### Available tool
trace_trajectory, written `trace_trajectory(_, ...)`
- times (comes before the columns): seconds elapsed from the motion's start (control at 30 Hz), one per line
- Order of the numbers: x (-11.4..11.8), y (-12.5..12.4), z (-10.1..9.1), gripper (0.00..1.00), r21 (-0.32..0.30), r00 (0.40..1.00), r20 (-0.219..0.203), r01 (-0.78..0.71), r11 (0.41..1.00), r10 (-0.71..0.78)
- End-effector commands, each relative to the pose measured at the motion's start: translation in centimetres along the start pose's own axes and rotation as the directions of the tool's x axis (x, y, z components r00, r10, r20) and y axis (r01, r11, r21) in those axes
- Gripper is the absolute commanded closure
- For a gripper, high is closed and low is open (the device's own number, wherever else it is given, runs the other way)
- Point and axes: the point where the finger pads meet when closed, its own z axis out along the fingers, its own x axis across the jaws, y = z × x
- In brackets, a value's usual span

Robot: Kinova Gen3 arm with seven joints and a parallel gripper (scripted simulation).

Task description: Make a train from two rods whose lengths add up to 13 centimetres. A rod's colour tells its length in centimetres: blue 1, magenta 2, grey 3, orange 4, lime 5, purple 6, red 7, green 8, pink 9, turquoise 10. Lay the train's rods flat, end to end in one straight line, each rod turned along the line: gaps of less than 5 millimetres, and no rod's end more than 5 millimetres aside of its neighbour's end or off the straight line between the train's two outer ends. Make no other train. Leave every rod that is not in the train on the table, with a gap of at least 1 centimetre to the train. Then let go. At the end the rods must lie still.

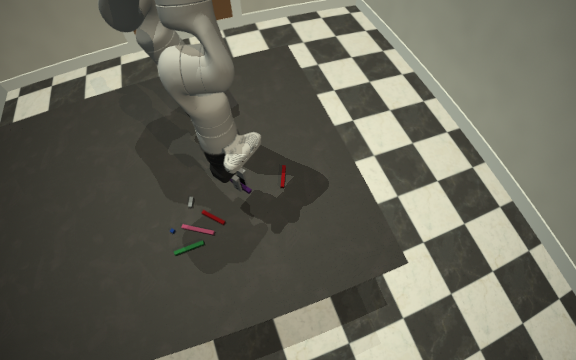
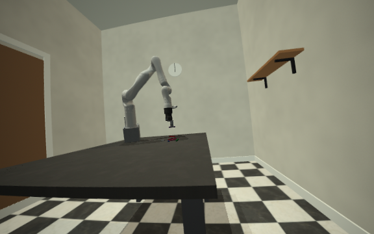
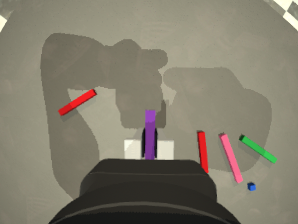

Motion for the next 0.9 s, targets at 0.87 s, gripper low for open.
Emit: trace_trajectory(0.87,-5.1,-9.1,-0.1,0.76,0.002,0.293,-0.003,0.956,0.293,-0.956)
